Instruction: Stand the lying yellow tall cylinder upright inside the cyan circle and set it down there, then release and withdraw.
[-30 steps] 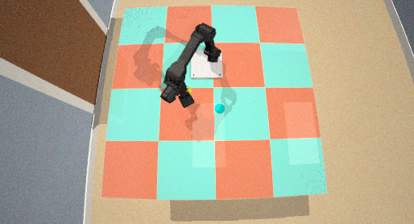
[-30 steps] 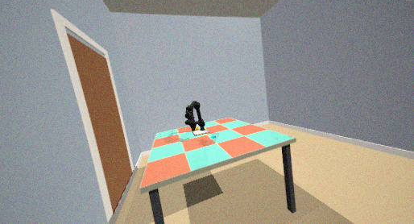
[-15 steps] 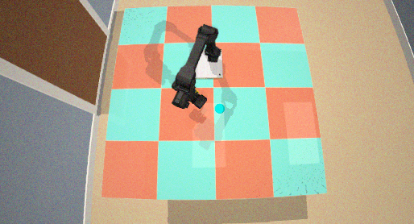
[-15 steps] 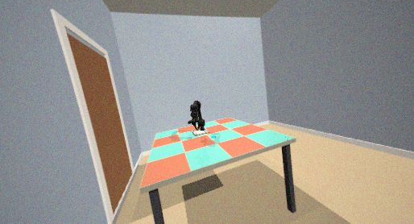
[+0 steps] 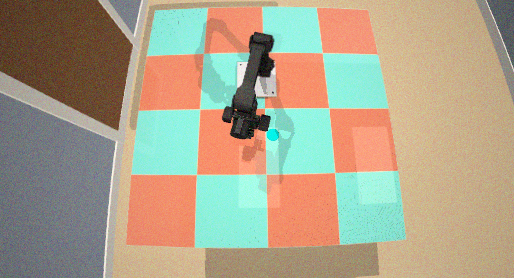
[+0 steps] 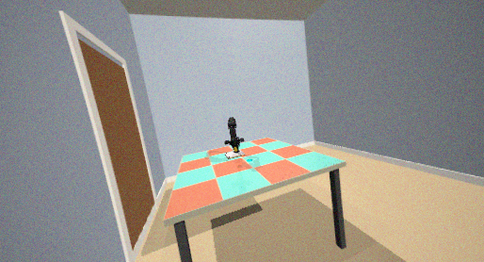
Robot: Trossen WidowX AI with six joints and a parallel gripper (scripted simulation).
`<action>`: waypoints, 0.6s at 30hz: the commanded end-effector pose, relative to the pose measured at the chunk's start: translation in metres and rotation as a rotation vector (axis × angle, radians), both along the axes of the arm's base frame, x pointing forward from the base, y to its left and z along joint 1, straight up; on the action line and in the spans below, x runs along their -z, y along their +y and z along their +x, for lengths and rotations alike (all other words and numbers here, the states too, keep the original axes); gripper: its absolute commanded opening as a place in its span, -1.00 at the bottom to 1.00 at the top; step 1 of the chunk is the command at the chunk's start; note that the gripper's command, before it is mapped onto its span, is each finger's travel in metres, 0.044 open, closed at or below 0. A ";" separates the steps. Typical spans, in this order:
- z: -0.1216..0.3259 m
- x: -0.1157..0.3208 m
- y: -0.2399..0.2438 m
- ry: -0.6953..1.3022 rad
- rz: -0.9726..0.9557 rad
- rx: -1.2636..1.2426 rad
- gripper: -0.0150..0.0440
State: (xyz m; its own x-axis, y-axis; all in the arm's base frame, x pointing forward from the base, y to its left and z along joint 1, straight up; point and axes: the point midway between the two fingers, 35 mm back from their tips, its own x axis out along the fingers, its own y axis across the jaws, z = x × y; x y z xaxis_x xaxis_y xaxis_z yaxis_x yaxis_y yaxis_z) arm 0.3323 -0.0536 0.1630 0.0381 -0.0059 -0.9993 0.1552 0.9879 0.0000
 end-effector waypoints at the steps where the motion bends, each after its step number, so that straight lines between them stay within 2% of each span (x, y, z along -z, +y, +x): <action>1: 0.001 -0.001 0.010 0.003 -0.002 -0.091 -0.14; 18: 0.004 -0.006 0.066 0.004 -0.014 -0.570 -0.14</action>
State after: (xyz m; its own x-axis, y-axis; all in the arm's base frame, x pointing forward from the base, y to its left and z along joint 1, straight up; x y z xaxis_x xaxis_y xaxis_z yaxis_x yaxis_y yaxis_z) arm 0.3370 0.0057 0.1683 0.0385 0.0008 -0.9993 -0.3445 0.9387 -0.0125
